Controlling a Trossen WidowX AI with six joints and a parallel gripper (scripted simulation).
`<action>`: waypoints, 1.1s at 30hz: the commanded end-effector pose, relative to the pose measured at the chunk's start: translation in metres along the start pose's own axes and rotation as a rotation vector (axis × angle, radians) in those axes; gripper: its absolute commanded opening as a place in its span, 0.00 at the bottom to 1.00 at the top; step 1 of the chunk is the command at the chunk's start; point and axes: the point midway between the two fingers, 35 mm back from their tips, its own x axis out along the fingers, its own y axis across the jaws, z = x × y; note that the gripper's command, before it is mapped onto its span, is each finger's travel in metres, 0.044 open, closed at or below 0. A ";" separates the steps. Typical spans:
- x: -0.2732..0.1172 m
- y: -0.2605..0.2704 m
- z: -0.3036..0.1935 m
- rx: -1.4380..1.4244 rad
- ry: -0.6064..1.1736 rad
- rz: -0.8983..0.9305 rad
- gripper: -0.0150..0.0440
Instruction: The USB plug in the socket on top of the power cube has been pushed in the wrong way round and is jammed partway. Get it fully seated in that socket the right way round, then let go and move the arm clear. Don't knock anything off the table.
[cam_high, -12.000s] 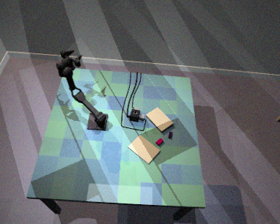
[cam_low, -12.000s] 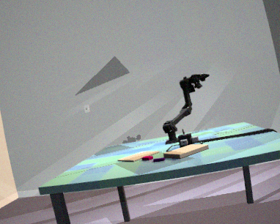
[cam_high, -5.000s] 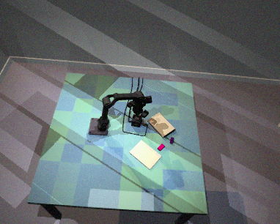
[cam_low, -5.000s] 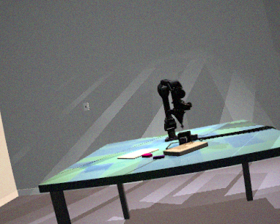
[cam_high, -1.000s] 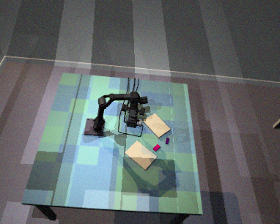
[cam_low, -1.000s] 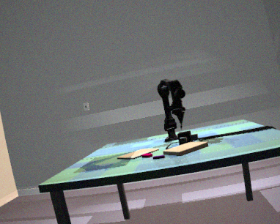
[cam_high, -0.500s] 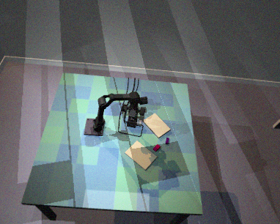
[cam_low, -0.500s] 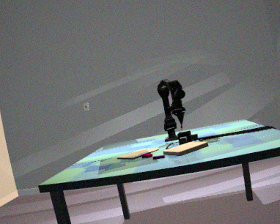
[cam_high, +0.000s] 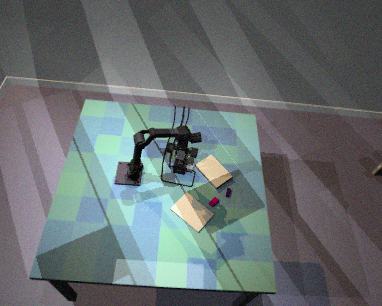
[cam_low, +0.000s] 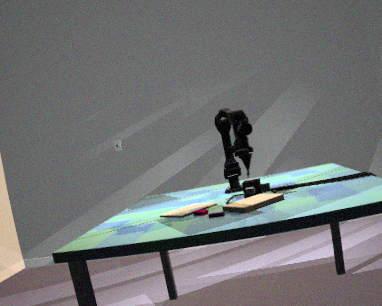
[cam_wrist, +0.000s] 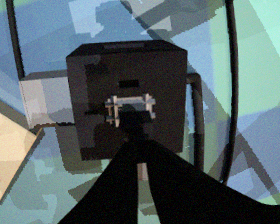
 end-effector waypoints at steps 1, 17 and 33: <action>0.000 0.000 -0.001 -0.004 0.007 -0.001 0.25; 0.002 0.000 -0.001 -0.004 0.019 0.000 0.25; 0.004 0.000 -0.002 -0.003 0.031 0.000 0.25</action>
